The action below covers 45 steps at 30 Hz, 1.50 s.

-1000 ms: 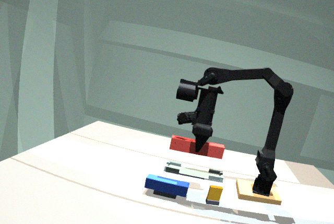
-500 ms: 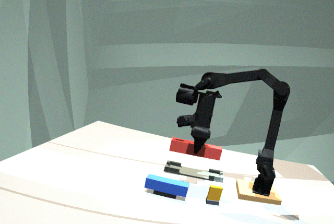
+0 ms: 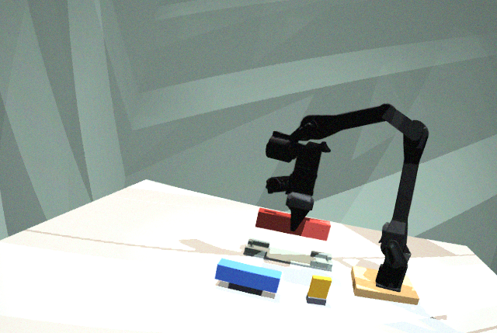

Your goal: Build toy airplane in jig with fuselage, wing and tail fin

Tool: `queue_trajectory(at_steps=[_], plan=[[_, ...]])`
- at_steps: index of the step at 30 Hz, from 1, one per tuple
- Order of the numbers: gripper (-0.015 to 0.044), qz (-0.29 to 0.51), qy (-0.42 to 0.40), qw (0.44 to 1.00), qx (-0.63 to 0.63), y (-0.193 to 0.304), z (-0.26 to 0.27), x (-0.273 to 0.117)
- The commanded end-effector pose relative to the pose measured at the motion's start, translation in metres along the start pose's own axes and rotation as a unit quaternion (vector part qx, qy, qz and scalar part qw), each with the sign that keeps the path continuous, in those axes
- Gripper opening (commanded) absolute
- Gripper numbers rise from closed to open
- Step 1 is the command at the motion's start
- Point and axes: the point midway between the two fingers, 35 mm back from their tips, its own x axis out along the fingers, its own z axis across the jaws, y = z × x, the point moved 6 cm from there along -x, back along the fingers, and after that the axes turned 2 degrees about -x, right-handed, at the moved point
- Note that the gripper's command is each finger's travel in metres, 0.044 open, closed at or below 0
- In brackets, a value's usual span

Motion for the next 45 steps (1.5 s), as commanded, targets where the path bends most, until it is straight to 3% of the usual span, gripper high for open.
queue_trajectory(at_steps=[1,18,26,45], plan=[[0.0,0.0,0.004,1.0,0.001,0.004,-0.013,0.005],[0.0,0.002,0.005,1.0,0.007,0.024,-0.056,0.023],[0.0195,0.002,0.005,1.0,0.007,0.024,-0.056,0.023],[0.0195,0.002,0.005,1.0,0.007,0.024,-0.056,0.033]])
